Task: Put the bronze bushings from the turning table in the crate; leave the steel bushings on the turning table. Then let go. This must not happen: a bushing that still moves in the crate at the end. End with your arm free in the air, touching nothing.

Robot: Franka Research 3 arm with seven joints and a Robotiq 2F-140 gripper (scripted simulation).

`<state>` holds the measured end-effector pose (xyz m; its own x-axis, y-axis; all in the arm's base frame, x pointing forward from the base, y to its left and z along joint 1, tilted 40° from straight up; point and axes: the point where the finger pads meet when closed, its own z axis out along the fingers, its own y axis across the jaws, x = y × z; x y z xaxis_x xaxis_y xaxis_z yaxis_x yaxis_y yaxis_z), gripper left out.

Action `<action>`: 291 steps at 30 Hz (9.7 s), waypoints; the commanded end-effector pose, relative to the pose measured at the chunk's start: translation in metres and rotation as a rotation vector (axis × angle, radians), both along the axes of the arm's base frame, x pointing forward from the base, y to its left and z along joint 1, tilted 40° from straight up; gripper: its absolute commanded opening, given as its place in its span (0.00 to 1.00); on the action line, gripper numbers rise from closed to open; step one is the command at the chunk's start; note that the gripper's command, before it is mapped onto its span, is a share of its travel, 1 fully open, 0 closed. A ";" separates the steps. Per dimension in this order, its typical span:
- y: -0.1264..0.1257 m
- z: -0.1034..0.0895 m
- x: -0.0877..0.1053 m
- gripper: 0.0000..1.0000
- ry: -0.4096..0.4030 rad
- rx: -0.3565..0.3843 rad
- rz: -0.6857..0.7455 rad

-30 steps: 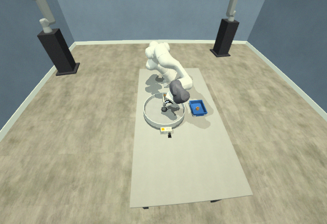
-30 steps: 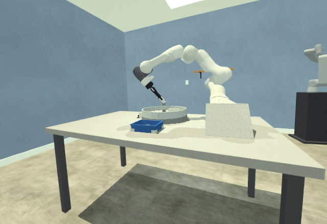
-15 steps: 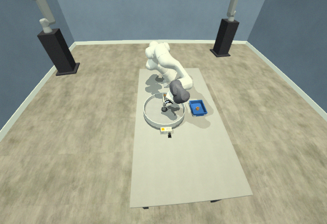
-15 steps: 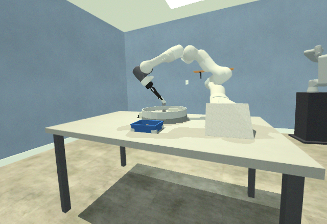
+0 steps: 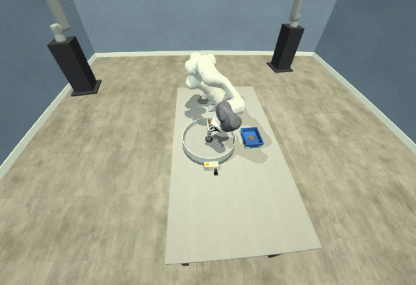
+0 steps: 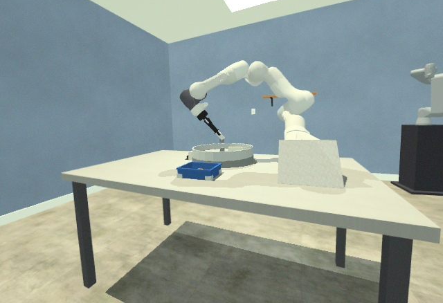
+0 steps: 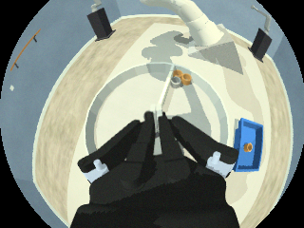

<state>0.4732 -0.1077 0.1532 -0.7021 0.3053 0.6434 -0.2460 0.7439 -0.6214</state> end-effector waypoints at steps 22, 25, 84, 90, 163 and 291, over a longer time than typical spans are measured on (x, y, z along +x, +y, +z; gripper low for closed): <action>0.003 -0.001 -0.002 0.00 0.006 0.002 0.000; 0.003 -0.001 -0.002 0.00 0.006 0.002 0.000; -0.011 -0.020 -0.005 0.00 0.006 0.002 0.000; -0.011 -0.020 -0.005 0.00 0.006 0.002 0.000; -0.018 -0.028 -0.004 0.00 0.006 0.002 0.000; -0.022 -0.031 -0.007 0.00 0.006 0.002 0.000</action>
